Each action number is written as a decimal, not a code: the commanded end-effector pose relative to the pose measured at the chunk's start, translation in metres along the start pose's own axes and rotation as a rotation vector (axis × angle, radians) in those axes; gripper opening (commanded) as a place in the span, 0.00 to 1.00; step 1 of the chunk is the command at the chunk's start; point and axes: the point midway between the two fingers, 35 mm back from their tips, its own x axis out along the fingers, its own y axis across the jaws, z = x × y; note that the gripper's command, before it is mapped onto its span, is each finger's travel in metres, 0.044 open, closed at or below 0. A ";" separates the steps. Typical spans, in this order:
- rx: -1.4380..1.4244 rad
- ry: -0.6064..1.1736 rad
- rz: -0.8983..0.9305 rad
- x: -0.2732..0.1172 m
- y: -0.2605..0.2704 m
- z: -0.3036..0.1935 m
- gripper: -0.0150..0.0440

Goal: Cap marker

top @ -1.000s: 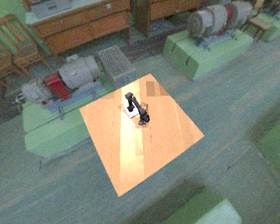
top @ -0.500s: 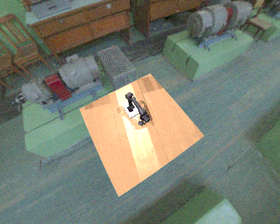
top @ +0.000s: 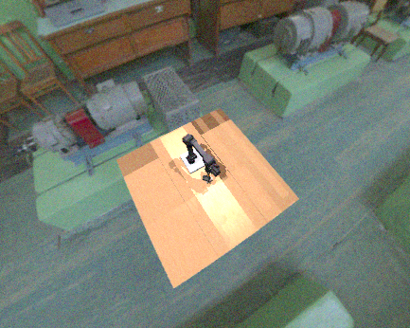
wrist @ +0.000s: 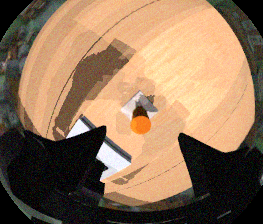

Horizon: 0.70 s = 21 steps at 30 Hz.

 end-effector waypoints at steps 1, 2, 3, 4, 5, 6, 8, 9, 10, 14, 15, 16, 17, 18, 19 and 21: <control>-0.002 0.008 0.005 -0.012 0.001 -0.003 1.00; -0.002 0.008 0.005 -0.012 0.001 -0.003 1.00; 0.012 0.008 0.005 -0.012 0.001 -0.003 0.96; 0.054 0.008 0.005 -0.011 0.001 -0.003 0.91; 0.124 0.008 0.004 -0.011 0.001 -0.003 0.87; 0.215 0.008 0.004 -0.009 0.001 -0.003 0.82; 0.398 0.008 0.002 -0.007 0.001 -0.003 0.73; 0.490 0.008 0.002 -0.006 0.001 -0.003 0.69; 0.580 0.007 0.001 -0.005 0.001 -0.003 0.64; 0.706 0.007 0.000 -0.004 0.001 -0.004 0.47; 0.706 0.007 0.000 -0.004 0.001 -0.004 0.42; 0.706 0.007 0.000 -0.004 0.001 -0.004 0.38; 0.706 0.007 0.000 -0.004 0.001 -0.004 0.33; 0.706 0.007 0.000 -0.004 0.001 -0.004 0.29; 0.706 0.007 0.000 -0.004 0.001 -0.004 0.25; 0.706 0.007 0.000 -0.004 0.001 -0.004 0.25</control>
